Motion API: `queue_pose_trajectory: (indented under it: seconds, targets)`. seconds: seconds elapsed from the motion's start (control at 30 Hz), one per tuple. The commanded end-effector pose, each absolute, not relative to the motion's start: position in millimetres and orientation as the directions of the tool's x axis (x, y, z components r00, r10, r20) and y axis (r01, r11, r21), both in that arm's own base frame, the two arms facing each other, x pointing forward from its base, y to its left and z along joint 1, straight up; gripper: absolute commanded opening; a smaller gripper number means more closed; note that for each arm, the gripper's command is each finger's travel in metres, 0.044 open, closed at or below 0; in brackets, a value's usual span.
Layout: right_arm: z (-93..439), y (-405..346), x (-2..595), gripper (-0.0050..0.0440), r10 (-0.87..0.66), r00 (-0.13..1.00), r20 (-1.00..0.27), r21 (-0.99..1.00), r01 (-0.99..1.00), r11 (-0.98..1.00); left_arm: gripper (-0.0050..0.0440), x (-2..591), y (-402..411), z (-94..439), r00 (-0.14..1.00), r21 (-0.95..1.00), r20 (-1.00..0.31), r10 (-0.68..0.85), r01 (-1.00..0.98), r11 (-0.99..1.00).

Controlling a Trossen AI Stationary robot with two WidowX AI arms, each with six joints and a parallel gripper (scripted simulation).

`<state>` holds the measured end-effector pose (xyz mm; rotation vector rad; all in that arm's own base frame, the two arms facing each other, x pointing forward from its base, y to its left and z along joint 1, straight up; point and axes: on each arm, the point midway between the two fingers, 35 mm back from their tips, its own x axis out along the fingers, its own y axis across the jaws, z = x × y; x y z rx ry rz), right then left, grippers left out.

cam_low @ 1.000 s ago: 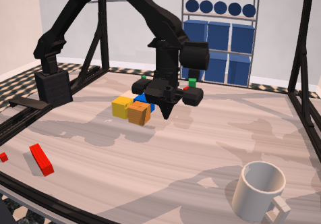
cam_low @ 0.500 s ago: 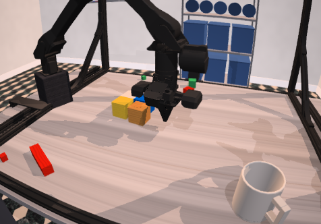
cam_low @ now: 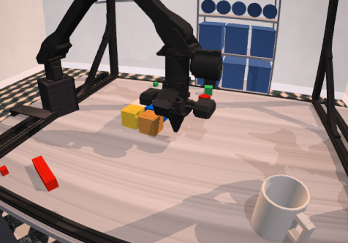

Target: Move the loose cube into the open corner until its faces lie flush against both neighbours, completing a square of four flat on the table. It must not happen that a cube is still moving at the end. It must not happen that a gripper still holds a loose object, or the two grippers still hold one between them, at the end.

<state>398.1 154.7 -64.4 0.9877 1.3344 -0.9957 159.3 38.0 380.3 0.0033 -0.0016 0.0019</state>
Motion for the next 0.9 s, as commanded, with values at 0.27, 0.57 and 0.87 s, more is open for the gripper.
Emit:
queue_pose_trajectory:
  seconds: [0.27,0.57,0.87]
  targets:
    - [-62,153,392,0.0,0.0,0.0,-1.0,0.0,0.958,0.286,0.04,159,38,380,1.0,-0.001,0.001,0.0,0.0,1.0]
    - [-62,152,386,0.0,0.0,0.0,-1.0,0.0,0.958,0.286,0.04,159,38,380,1.0,-0.001,0.001,0.0,0.0,1.0]
    - [-62,150,382,0.0,0.0,0.0,-1.0,0.0,0.958,0.286,0.04,159,38,380,1.0,-0.001,0.001,0.0,0.0,1.0]
